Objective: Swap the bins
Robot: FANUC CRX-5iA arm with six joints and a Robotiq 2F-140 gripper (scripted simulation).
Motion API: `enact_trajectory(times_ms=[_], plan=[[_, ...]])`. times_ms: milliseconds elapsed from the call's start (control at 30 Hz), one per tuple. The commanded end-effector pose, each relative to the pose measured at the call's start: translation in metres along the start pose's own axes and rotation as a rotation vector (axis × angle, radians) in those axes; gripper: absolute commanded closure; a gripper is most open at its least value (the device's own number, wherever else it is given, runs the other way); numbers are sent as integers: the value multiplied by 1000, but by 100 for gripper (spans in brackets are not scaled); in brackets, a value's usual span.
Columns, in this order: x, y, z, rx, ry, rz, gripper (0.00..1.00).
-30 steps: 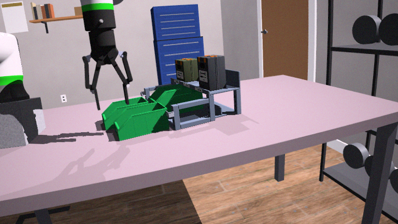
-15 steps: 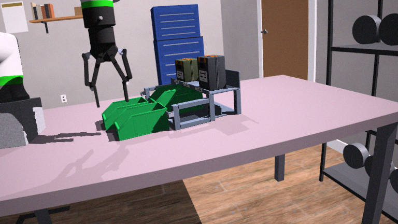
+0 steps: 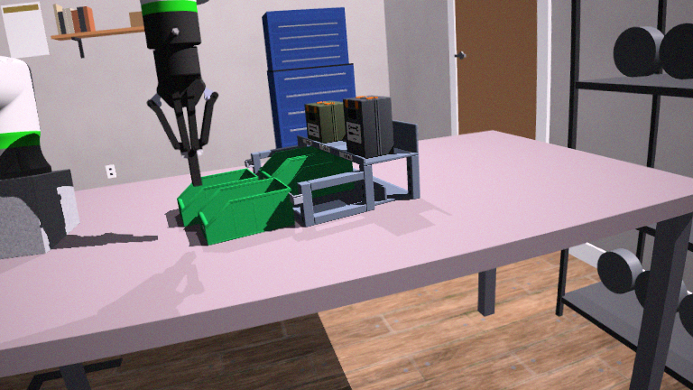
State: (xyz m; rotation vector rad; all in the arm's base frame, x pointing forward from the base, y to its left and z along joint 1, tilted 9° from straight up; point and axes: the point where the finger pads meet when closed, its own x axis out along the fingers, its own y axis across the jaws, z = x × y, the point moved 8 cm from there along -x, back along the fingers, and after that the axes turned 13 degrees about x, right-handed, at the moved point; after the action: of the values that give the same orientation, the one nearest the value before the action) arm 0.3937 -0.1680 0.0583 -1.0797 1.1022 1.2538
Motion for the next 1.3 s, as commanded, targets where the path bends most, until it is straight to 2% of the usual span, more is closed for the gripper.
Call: enact_trajectory(times_ms=[0,700,800,867,967,1267], plan=[[-1,0,0,0,1,-1,90],[-1,-2,1,-23,1,-1,90],[-5,-8,5,-147,1,-1,90],[-5,-8,5,-147,1,-1,90],[-13,-20,15,-394,1,-1,90],[-43,-62,58,-862,20,0,90]])
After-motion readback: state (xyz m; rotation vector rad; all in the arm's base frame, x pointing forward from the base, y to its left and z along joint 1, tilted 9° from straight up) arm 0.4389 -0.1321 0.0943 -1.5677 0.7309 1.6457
